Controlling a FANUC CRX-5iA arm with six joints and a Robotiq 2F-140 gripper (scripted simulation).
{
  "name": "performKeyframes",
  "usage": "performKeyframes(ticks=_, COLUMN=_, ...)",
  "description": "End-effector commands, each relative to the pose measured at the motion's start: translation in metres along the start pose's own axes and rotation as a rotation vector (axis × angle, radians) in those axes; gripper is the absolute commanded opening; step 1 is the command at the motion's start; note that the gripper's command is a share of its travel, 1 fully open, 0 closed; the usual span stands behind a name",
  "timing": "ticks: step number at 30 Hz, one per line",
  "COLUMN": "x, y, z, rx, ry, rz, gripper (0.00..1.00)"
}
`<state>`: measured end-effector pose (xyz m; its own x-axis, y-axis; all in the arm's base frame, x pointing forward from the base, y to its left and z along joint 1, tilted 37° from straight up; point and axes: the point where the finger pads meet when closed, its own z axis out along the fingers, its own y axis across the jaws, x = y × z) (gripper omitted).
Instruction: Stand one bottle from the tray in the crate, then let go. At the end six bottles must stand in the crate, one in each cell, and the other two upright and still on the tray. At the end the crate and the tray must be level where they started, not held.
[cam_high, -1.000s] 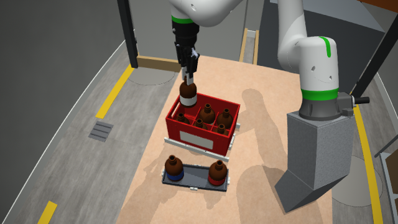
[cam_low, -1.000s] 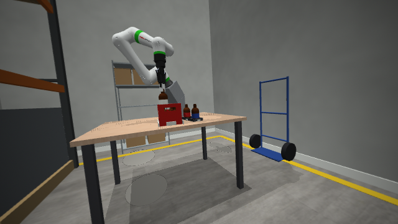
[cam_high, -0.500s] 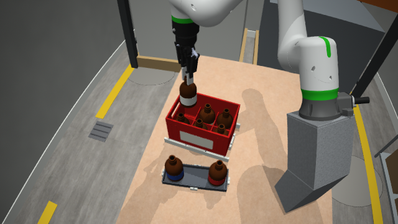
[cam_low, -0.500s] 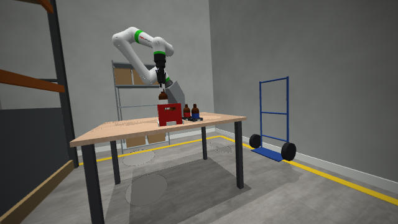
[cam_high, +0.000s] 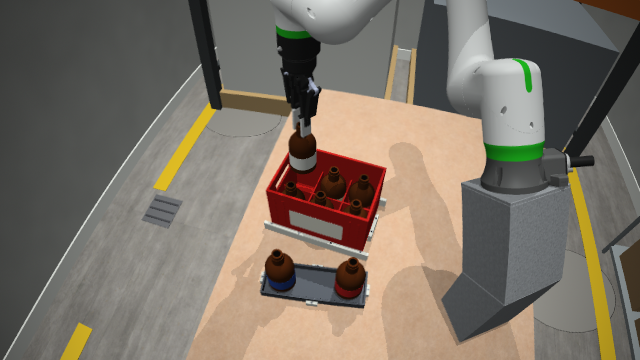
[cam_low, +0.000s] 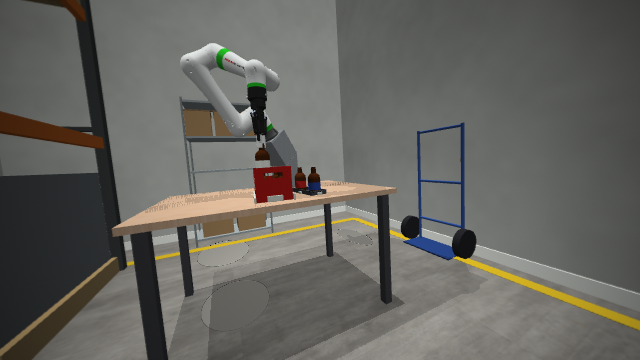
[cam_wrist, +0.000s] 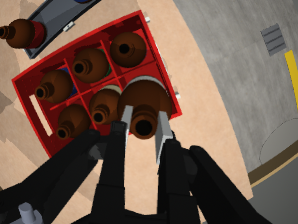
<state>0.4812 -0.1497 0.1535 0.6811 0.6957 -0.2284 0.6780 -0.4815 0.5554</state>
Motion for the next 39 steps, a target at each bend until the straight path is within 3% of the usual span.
performKeyframes(ticks=1, x=0.0, y=0.0, z=0.002, rx=0.0, ry=0.0, rz=0.0, gripper=0.0)
performKeyframes(ticks=39, x=0.0, y=0.0, z=0.036, rx=0.0, ry=0.0, rz=0.0, gripper=0.0)
